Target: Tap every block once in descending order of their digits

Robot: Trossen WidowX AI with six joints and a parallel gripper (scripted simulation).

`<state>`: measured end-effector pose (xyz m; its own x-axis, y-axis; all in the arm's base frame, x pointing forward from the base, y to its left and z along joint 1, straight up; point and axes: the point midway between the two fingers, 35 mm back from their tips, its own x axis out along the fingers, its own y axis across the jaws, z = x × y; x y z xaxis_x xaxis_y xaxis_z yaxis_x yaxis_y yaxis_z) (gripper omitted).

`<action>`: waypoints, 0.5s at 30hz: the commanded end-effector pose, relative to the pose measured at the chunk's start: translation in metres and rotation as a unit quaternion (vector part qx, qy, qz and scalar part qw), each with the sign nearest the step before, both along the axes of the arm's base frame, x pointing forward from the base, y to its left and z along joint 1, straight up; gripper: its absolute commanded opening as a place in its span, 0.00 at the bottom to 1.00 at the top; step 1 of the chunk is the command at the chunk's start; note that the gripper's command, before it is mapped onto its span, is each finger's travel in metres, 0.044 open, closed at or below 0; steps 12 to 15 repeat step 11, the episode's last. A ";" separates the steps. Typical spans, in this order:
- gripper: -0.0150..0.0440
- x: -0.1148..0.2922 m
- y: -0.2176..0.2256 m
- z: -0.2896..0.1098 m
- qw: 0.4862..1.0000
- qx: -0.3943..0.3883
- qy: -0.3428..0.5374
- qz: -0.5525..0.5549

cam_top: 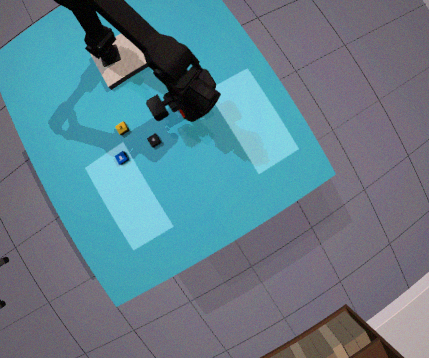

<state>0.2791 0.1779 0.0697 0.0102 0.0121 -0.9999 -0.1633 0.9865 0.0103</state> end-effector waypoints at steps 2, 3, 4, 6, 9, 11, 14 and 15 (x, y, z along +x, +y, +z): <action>0.56 -0.043 0.044 0.047 1.000 0.008 -0.006 0.008; 0.60 -0.056 0.052 0.058 1.000 0.008 -0.005 0.008; 0.64 -0.067 0.058 0.067 1.000 0.008 -0.004 0.008; 0.73 -0.077 0.062 0.075 1.000 0.009 -0.004 0.008; 0.87 -0.078 0.062 0.075 1.000 0.009 -0.004 0.008; 0.91 -0.078 0.062 0.075 1.000 0.009 -0.004 0.008; 0.91 -0.078 0.062 0.075 1.000 0.009 -0.004 0.008; 0.91 -0.078 0.062 0.075 1.000 0.009 -0.004 0.008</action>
